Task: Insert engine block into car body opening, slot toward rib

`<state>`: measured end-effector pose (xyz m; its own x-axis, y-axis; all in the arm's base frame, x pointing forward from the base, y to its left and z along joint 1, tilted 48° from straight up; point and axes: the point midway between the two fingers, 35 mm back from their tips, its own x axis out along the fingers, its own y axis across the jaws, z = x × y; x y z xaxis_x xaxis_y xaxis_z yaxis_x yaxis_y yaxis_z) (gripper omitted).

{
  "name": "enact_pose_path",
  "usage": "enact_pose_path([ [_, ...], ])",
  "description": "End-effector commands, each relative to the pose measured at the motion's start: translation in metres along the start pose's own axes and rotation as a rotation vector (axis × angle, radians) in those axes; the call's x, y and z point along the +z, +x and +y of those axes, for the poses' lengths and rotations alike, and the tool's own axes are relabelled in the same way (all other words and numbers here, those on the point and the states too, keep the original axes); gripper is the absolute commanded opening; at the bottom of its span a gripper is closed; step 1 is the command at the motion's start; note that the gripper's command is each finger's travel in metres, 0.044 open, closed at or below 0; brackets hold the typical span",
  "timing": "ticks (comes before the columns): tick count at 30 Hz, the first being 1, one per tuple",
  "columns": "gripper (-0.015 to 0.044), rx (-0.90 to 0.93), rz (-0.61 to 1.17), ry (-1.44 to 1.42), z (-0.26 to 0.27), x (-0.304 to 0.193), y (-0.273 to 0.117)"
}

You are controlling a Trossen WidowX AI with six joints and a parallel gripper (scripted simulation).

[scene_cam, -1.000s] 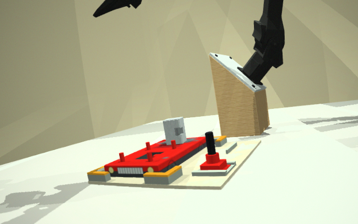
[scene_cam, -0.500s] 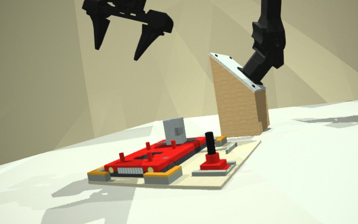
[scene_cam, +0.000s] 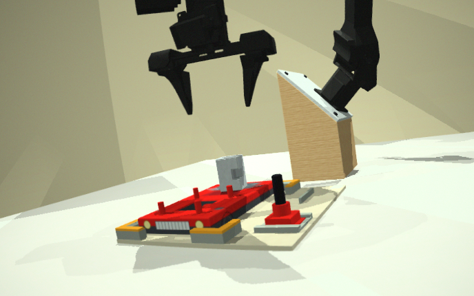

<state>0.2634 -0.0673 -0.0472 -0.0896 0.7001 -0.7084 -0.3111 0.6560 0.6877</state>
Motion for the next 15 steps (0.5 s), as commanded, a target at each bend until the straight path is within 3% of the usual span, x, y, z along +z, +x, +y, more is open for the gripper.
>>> enact_pose_path([
  [1, 0.044, 0.033, 0.004, 0.008, 0.006, -0.003, 0.005],
  [6, 0.044, 0.034, 0.003, 0.008, 0.007, -0.003, 0.037],
  [15, 0.044, 0.035, 0.003, 0.008, 0.006, -0.004, 0.054],
])
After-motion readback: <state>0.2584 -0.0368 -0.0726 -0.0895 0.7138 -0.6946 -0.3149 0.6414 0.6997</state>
